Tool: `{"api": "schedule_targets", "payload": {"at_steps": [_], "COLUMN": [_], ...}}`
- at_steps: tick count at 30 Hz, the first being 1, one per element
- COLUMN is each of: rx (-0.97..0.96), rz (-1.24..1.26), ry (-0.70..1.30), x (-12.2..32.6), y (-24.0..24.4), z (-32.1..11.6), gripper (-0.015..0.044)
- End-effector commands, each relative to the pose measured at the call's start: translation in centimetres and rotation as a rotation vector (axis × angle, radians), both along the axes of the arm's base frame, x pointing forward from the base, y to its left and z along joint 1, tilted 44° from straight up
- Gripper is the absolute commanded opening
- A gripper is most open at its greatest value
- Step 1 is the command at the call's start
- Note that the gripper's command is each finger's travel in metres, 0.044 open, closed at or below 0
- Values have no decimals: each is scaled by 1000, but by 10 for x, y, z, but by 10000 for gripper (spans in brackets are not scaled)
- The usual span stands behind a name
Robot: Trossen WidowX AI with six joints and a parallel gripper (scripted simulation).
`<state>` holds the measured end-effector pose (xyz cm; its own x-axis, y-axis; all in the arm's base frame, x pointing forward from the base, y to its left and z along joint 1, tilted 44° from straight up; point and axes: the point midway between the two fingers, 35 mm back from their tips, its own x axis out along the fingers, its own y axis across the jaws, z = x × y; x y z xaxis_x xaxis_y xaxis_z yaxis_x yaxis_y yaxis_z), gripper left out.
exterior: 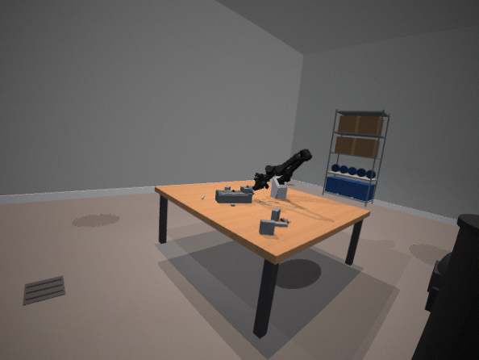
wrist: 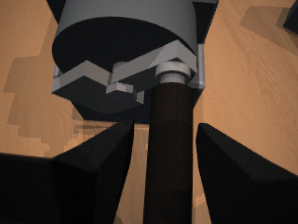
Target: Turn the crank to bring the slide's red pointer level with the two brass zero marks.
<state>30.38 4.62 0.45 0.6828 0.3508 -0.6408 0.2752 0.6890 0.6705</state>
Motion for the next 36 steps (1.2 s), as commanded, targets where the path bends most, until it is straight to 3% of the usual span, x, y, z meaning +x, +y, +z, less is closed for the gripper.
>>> {"api": "schedule_targets", "payload": {"at_steps": [1,9,36], "rx": [0,0,-7], "rz": [0,0,-4], "ry": [0,0,2], "x": [0,0,2], "y": [0,0,-76], "z": [0,0,76], "gripper": [236,440,440]}}
